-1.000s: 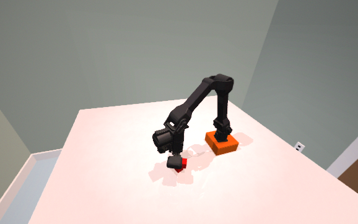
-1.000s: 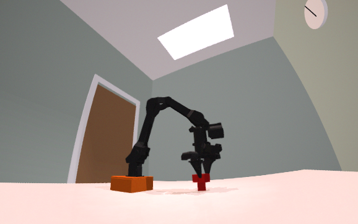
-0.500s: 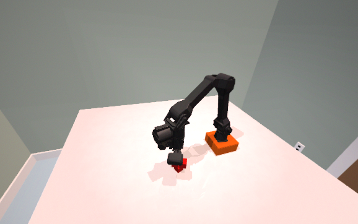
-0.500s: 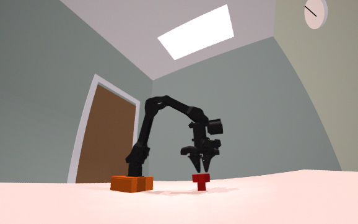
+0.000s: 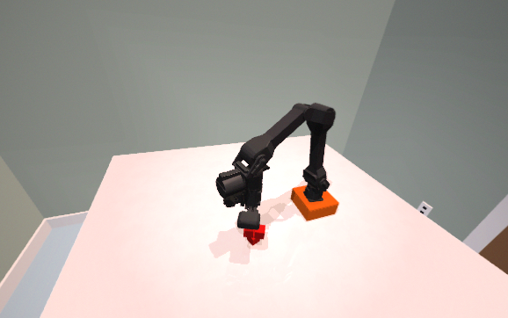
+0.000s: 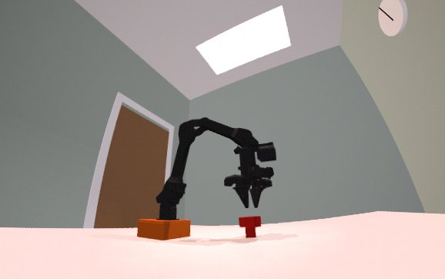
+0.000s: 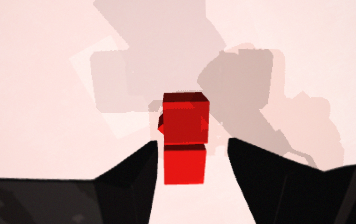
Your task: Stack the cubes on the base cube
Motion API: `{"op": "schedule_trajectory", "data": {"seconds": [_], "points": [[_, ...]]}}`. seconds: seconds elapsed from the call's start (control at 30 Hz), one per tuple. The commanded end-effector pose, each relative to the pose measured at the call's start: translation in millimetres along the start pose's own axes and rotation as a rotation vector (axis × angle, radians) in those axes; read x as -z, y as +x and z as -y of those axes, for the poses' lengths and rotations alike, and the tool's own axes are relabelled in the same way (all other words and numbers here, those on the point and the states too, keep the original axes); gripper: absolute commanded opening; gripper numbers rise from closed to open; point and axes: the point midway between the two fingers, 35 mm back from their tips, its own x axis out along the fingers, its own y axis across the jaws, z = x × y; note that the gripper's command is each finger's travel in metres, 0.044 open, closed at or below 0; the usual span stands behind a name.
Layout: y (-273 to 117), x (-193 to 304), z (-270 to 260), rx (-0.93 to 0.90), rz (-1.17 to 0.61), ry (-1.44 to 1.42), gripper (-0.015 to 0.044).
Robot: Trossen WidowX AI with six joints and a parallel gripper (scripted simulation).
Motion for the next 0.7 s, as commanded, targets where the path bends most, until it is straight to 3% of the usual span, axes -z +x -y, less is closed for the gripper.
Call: {"op": "schedule_trajectory", "data": {"seconds": [0.0,0.4,0.67], "points": [[-8.1,-1.5,-1.2,-0.007,0.009,0.002,0.0205],[-20.7,-1.4,-1.2,-0.007,0.009,0.002,0.0205],[-29.1,-0.3,-0.3,-0.003,0.004,-0.001,0.04]]}}
